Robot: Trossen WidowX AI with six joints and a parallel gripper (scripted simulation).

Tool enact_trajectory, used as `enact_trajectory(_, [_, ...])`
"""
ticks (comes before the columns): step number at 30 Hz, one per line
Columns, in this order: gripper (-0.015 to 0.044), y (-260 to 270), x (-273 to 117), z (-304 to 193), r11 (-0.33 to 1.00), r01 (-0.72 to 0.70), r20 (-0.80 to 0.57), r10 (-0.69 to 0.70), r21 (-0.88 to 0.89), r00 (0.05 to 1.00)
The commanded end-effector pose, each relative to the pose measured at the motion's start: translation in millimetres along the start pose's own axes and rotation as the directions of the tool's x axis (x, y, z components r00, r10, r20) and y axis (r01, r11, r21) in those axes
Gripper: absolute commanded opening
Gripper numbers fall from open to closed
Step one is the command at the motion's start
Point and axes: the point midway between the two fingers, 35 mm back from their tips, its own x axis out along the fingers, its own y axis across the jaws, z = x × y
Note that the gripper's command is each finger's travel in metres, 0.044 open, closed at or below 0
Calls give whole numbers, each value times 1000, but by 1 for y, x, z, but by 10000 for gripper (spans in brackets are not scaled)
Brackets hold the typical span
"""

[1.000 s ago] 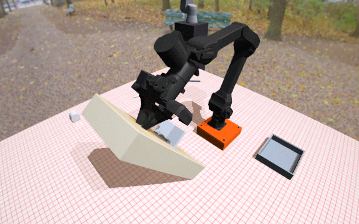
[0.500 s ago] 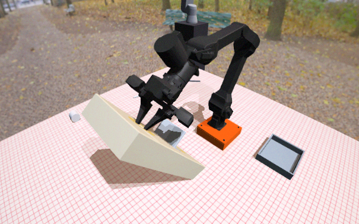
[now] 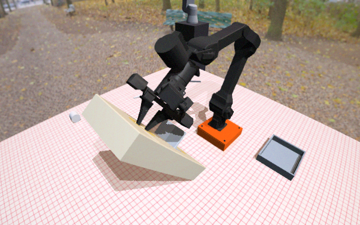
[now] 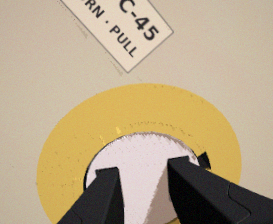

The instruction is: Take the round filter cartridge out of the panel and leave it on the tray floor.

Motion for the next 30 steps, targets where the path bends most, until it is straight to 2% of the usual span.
enact_trajectory(1, [0, -1, 5, -2, 991, 4, -9, -5, -135, 1000])
enact_trajectory(9, [0, -1, 5, -2, 919, 1, -9, -5, -393, 1000])
enact_trajectory(14, [0, -1, 2, -2, 939, 1, -9, -5, -344, 1000])
enact_trajectory(26, [0, -1, -65, -1, 953, -4, -12, 0, -303, 1000])
enact_trajectory(30, [0, 0, -73, -2, 955, -4, -13, 0, -297, 1000])
